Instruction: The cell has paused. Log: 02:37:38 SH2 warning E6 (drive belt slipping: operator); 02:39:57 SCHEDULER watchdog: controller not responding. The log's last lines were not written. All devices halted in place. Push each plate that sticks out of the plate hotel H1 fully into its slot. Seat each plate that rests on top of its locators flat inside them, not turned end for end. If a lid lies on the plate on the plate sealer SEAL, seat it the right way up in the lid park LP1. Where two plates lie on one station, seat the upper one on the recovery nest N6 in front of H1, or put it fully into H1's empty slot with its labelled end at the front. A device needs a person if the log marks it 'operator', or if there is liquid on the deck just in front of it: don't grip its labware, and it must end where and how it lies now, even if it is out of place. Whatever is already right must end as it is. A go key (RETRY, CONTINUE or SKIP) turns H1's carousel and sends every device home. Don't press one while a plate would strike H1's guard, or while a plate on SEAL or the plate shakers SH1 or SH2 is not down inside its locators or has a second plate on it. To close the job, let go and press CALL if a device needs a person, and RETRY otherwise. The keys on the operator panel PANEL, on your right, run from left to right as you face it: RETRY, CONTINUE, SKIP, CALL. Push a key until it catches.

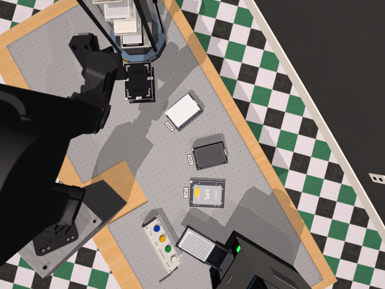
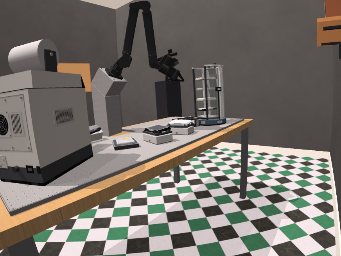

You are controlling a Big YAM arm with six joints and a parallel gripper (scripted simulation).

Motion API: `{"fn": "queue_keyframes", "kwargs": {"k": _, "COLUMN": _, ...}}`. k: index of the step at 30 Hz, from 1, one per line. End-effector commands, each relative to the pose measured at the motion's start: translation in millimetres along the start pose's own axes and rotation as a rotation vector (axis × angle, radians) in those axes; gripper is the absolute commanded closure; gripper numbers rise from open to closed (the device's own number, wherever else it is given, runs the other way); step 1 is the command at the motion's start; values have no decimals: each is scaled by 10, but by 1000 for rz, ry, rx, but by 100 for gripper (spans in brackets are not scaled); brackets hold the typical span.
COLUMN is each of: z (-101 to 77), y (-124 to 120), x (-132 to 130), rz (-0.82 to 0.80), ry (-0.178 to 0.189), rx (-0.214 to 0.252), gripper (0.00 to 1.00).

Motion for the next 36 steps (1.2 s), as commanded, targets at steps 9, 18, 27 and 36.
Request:
{"fn": "queue_keyframes", "kwargs": {"k": 9, "z": -148, "y": 297, "x": -3, "rz": -10, "ry": 14, "rx": -6, "gripper": 100}}
{"fn": "queue_keyframes", "kwargs": {"k": 18, "z": -221, "y": 493, "x": -58, "rz": -12, "ry": 8, "rx": -13, "gripper": 100}}
{"fn": "queue_keyframes", "kwargs": {"k": 27, "z": -270, "y": 746, "x": -156, "rz": -12, "ry": -5, "rx": -32, "gripper": 100}}
{"fn": "queue_keyframes", "kwargs": {"k": 36, "z": -327, "y": 766, "x": -279, "rz": 76, "ry": -30, "rx": 80, "gripper": 100}}
Point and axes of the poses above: the point where the finger pads meet when closed, its own z axis out along the fingers, its own x axis across the jaws, y = z × x, the point moved 4 cm from there along -z, back along the fingers, and after that the axes turned 8 degrees about -z, right-handed, at the moved point
